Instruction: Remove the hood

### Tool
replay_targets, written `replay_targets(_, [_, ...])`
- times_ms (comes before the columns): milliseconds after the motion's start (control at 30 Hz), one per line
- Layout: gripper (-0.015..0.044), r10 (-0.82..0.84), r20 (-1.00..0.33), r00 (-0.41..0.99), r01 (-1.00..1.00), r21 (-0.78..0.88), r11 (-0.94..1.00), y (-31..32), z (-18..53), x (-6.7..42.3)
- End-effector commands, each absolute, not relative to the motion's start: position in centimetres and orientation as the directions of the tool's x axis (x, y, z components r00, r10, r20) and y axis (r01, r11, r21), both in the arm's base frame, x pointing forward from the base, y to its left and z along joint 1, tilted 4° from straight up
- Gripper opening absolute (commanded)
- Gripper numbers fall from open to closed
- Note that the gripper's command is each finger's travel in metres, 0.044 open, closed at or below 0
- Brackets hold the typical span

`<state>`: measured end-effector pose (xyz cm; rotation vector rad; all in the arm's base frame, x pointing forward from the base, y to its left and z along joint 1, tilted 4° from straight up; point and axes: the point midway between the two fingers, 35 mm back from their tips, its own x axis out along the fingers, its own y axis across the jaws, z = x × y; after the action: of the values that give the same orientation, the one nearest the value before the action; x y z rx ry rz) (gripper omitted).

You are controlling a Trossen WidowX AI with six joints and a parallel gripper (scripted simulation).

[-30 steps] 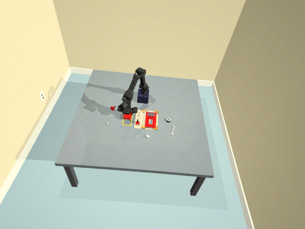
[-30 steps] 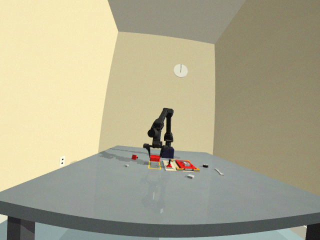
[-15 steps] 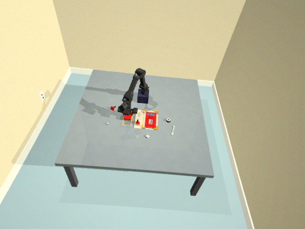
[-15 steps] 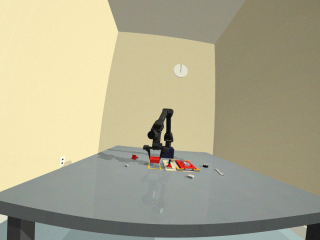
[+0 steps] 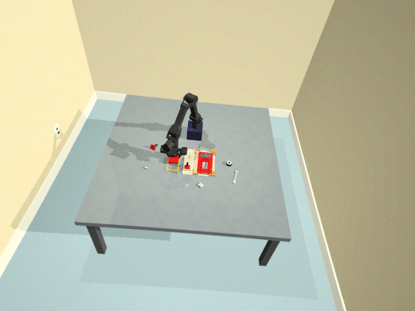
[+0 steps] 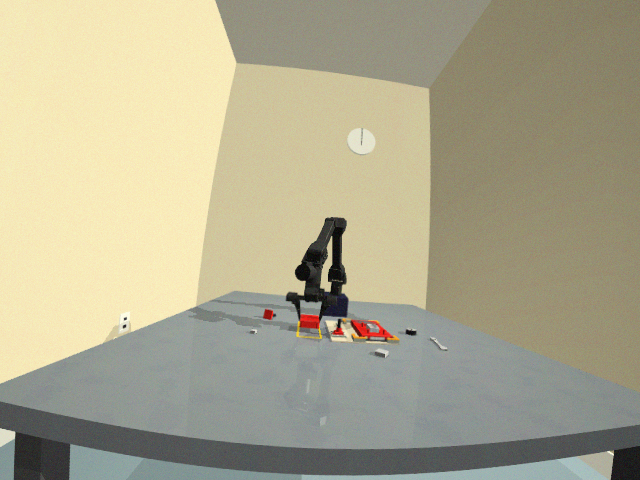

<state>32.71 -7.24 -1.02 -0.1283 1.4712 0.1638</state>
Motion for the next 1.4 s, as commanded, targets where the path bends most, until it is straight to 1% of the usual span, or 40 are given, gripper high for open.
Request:
replay_targets(0, [0.0,0.033,-0.995,0.091,-0.183,0.016,0.983,-7.2,-1.3,32.7])
replay_targets(1067, [0.0,0.033,-0.995,0.091,-0.183,0.016,0.983,-7.1,-2.8,32.8])
replay_targets(1367, [0.0236,0.032,-0.995,0.092,-0.188,0.014,0.982,-7.2,-2.6,32.8])
